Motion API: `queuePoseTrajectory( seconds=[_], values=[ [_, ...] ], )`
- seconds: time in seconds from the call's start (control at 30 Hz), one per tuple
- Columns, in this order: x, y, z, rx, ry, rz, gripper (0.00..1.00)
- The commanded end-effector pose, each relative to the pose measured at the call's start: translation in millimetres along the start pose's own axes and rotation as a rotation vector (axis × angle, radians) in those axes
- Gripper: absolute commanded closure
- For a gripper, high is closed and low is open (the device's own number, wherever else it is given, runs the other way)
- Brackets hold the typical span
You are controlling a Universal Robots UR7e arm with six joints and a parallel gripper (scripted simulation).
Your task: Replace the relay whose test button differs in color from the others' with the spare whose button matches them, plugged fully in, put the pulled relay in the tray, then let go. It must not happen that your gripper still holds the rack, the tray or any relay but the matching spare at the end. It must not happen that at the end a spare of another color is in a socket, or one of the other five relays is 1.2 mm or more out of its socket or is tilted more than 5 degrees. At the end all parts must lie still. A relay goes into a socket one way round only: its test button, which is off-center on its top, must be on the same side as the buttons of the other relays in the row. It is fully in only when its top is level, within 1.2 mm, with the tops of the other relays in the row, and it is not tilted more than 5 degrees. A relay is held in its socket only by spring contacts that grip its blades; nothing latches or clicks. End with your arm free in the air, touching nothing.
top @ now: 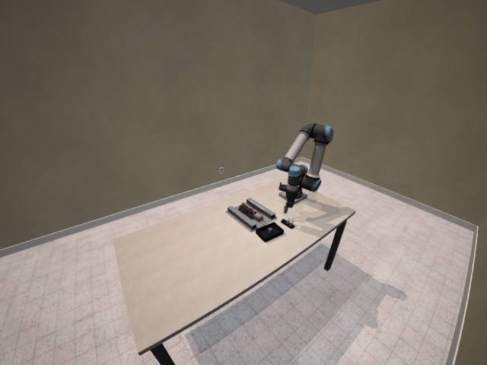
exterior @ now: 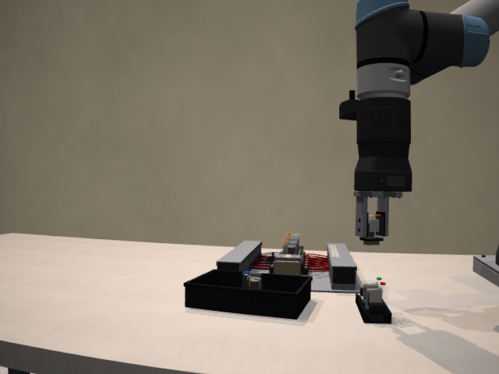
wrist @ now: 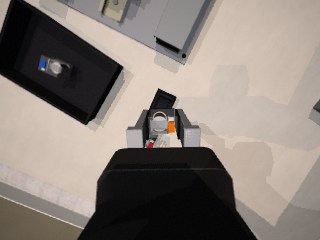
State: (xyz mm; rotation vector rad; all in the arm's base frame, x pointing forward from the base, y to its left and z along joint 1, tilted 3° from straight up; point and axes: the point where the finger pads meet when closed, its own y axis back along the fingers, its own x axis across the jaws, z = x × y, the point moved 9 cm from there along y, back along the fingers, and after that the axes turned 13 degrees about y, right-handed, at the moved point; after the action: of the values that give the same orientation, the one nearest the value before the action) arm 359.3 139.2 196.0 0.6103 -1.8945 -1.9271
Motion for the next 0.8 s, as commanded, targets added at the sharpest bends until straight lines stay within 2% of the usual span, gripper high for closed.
queuePoseTrajectory(
  seconds=[0.0,0.13,0.53,0.77],
  values=[
    [-0.2,0.4,-0.1,0.000,0.046,-0.001,1.00],
    [-0.2,0.4,-0.2,0.000,0.230,-0.001,1.00],
    [-0.2,0.4,-0.2,0.000,0.230,-0.001,1.00],
    [-0.2,0.4,-0.2,0.000,0.329,-0.001,1.00]
  ],
)
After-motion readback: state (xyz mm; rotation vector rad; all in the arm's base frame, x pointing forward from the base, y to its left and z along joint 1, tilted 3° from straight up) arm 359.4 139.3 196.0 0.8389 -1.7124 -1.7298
